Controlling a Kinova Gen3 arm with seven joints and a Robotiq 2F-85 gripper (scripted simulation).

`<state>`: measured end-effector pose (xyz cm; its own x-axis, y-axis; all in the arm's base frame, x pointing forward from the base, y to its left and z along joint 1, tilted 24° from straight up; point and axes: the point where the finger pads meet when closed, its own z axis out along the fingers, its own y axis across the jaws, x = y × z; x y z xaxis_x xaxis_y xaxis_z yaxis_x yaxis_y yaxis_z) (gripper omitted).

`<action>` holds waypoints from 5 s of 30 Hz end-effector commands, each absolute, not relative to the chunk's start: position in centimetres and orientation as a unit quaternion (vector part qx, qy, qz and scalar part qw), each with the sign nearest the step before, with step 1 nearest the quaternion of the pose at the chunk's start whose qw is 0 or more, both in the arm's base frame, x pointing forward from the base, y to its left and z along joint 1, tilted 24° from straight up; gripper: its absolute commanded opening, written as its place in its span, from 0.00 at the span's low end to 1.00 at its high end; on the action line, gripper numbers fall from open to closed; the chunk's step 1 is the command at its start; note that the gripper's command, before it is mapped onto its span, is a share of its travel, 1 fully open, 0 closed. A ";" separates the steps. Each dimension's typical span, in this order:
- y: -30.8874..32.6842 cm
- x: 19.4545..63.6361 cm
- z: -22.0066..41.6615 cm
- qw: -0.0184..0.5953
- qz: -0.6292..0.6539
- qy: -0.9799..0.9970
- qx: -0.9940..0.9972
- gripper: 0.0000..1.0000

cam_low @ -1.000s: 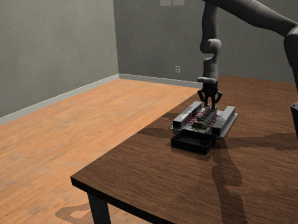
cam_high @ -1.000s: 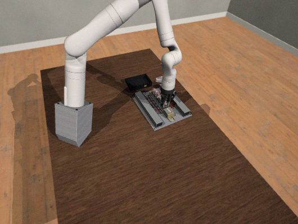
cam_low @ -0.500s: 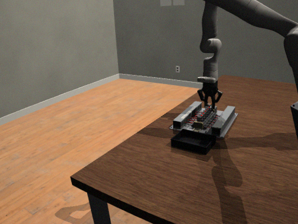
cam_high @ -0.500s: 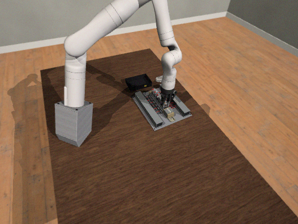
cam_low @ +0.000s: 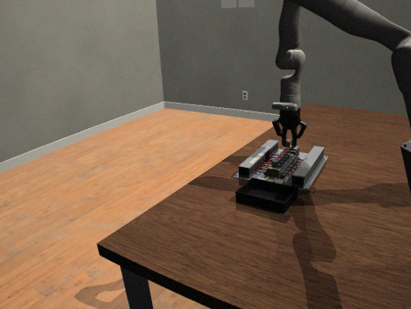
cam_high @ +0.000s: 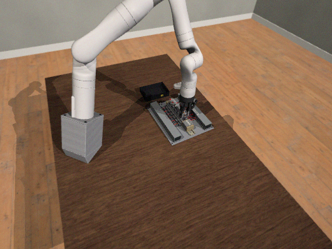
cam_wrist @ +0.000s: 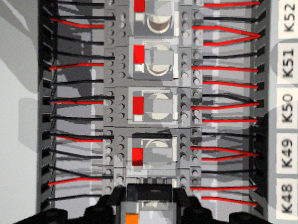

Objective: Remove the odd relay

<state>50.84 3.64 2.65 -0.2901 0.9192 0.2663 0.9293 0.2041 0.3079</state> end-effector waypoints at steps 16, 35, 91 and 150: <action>2.6 50.3 5.4 0.011 -0.208 -0.776 -0.596 0.00; 1.8 49.7 7.8 0.011 -0.208 -0.776 -0.596 0.00; 1.5 49.5 8.5 0.011 -0.208 -0.776 -0.596 0.00; 20.8 41.1 13.5 0.011 -0.208 -0.776 -0.596 0.00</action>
<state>41.77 19.20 13.02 -0.2925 0.9172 0.2706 0.9279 0.2037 0.3123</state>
